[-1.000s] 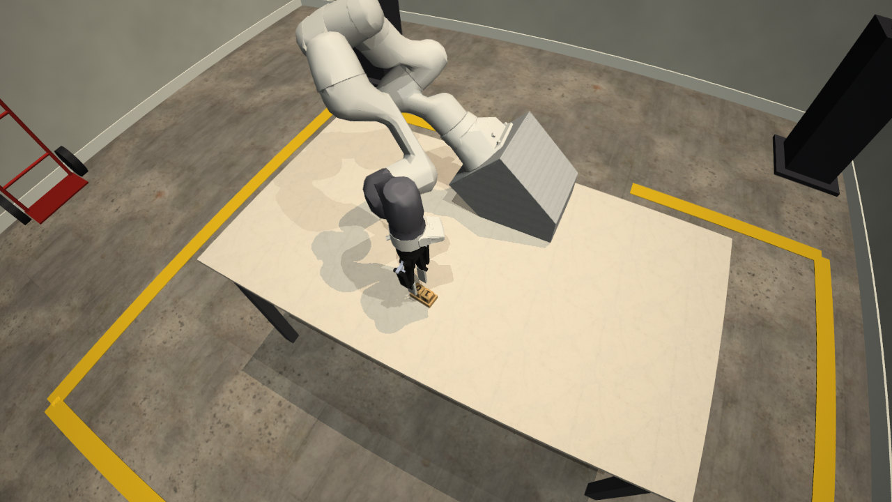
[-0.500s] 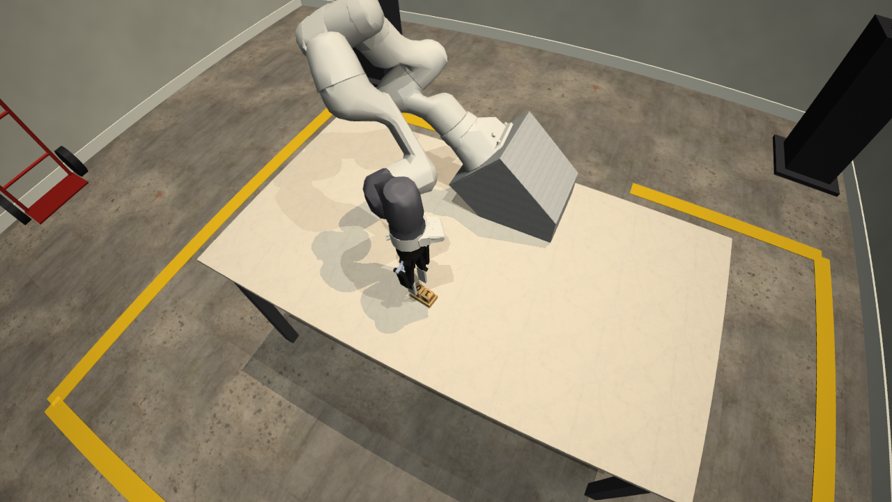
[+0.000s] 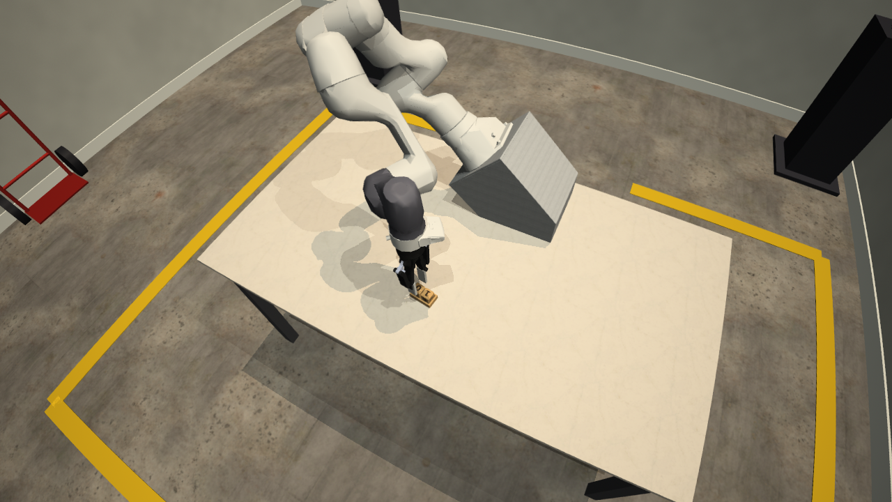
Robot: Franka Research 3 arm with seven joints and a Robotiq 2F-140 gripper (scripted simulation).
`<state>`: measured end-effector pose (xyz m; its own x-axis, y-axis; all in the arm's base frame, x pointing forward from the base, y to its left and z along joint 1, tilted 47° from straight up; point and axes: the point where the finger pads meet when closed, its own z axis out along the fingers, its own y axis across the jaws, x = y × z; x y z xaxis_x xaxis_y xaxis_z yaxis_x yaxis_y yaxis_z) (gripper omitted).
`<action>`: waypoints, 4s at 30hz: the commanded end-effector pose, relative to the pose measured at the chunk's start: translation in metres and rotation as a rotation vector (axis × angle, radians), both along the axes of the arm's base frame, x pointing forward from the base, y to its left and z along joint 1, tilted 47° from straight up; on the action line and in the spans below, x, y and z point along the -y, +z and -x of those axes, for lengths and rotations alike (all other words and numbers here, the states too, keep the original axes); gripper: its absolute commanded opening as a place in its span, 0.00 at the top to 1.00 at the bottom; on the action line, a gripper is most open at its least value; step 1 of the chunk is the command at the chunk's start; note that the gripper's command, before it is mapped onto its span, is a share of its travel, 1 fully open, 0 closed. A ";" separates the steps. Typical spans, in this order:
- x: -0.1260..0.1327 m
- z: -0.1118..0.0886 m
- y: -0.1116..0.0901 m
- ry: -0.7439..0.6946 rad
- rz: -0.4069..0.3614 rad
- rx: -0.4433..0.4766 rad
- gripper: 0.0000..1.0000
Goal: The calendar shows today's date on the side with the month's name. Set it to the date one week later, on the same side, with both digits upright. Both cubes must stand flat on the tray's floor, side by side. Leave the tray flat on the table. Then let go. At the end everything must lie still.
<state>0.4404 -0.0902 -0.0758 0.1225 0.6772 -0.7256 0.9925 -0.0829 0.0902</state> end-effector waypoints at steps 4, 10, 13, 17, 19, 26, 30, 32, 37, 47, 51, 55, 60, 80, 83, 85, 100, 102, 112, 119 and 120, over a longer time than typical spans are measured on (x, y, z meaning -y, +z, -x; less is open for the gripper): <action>0.001 0.000 -0.001 -0.003 -0.002 0.005 0.72; 0.006 0.000 -0.005 -0.003 -0.002 0.005 0.72; 0.009 0.000 -0.009 -0.003 -0.002 0.005 0.72; 0.014 0.000 -0.013 -0.003 -0.002 0.005 0.72; 0.014 0.000 -0.013 -0.003 -0.002 0.005 0.72; 0.020 0.000 -0.019 -0.003 -0.002 0.005 0.72; 0.021 0.000 -0.019 -0.003 -0.002 0.005 0.72; 0.021 0.000 -0.019 -0.003 -0.002 0.005 0.72; 0.021 0.000 -0.019 -0.003 -0.002 0.005 0.72; 0.021 0.000 -0.019 -0.003 -0.002 0.005 0.72; 0.021 0.000 -0.019 -0.003 -0.002 0.005 0.72; 0.021 0.000 -0.019 -0.003 -0.002 0.005 0.72; 0.021 0.000 -0.019 -0.003 -0.002 0.005 0.72; 0.021 0.000 -0.019 -0.003 -0.002 0.005 0.84; 0.021 0.000 -0.019 -0.003 -0.002 0.005 0.84; 0.021 0.000 -0.019 -0.003 -0.002 0.005 0.84; 0.021 0.000 -0.019 -0.003 -0.002 0.005 0.84; 0.020 0.000 -0.018 -0.003 -0.002 0.005 0.84; -0.008 0.000 0.007 -0.003 -0.002 0.005 0.84; -0.044 0.000 0.041 -0.003 -0.002 0.005 0.84; -0.044 0.000 0.041 -0.003 -0.002 0.005 0.84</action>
<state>0.4494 -0.0450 -0.0469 0.1465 0.7013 -0.6976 0.9888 -0.0826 0.1245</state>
